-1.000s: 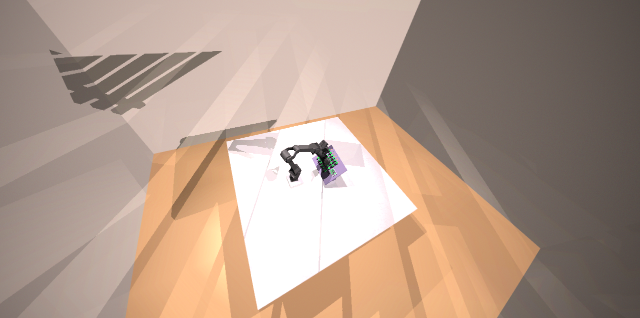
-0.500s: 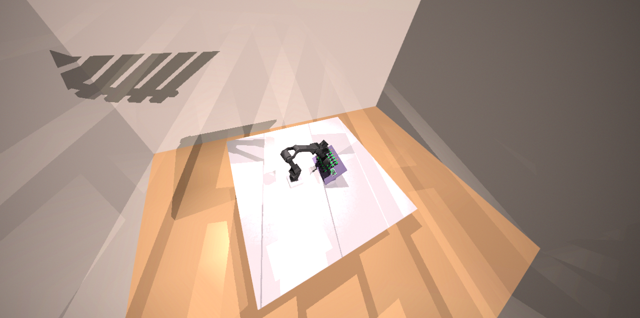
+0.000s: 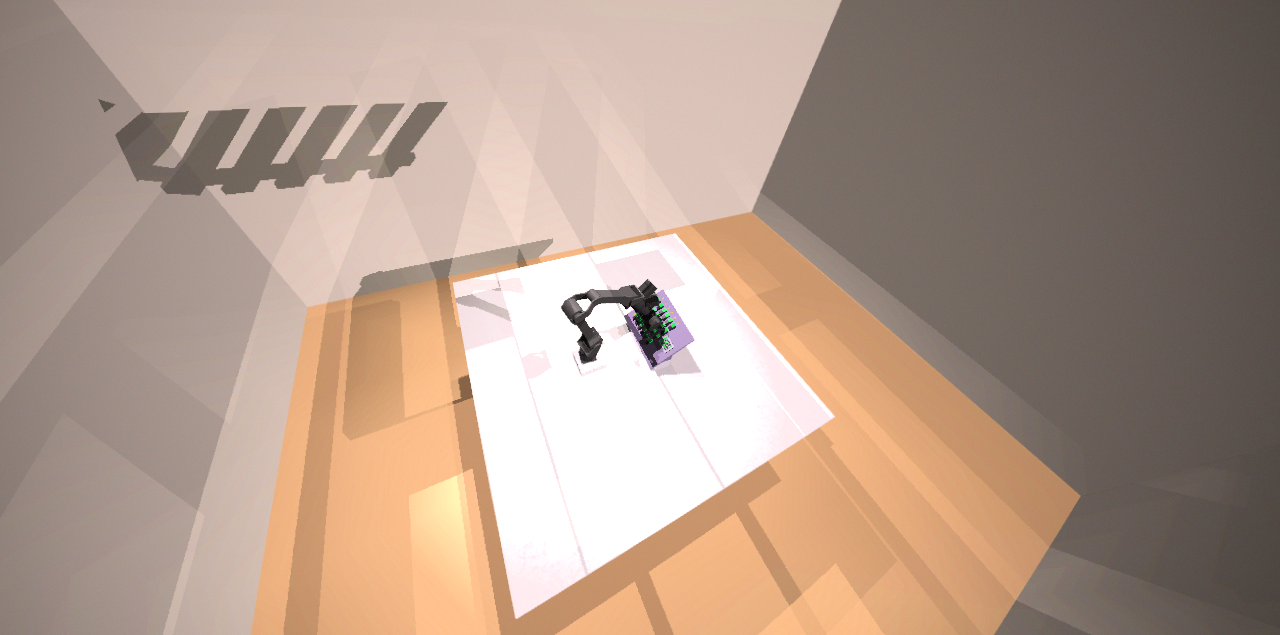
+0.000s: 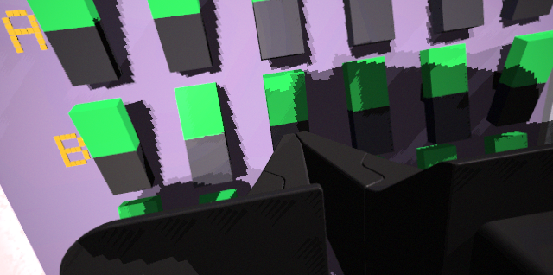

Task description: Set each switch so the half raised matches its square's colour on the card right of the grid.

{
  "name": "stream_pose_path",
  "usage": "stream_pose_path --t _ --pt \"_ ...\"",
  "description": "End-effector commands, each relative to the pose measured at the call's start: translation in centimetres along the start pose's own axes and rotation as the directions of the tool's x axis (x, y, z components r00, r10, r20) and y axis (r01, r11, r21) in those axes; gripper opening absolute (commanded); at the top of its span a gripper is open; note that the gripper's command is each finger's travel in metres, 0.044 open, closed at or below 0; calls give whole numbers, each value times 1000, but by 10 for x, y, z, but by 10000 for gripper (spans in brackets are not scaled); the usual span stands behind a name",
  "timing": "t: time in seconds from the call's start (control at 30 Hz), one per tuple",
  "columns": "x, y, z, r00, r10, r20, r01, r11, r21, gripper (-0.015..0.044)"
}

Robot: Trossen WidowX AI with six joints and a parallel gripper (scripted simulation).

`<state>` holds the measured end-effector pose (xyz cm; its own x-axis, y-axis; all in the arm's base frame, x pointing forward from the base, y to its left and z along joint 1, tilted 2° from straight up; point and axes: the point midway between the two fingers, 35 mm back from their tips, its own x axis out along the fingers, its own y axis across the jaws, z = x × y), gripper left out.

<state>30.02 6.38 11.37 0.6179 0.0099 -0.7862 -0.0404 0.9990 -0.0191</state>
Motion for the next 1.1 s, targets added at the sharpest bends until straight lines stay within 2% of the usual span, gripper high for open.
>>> stream_pose_path --t 0.0,0.1,0.23,0.3,0.47,0.73,0.87,1.0,1.07 --pt "1 1 0 1000 6 -2 -6 1000 -6 0" --pt "-2 0 0 1000 0 -1 0 1000 0 0" --pt "-53 1 3 1000 5 -26 -5 1000 -4 0" --pt "-64 1 2 999 6 -31 -6 1000 -5 0" --pt "-64 2 1 999 6 -32 -6 1000 -5 0" --pt "-65 56 -35 999 11 -38 -11 1000 -1 0" --pt "-65 60 -39 999 12 -36 -12 1000 -1 0" --pt "-33 60 -40 1000 12 -10 -12 1000 -1 0" --pt "-30 60 -41 1000 12 -8 -12 1000 -1 0"
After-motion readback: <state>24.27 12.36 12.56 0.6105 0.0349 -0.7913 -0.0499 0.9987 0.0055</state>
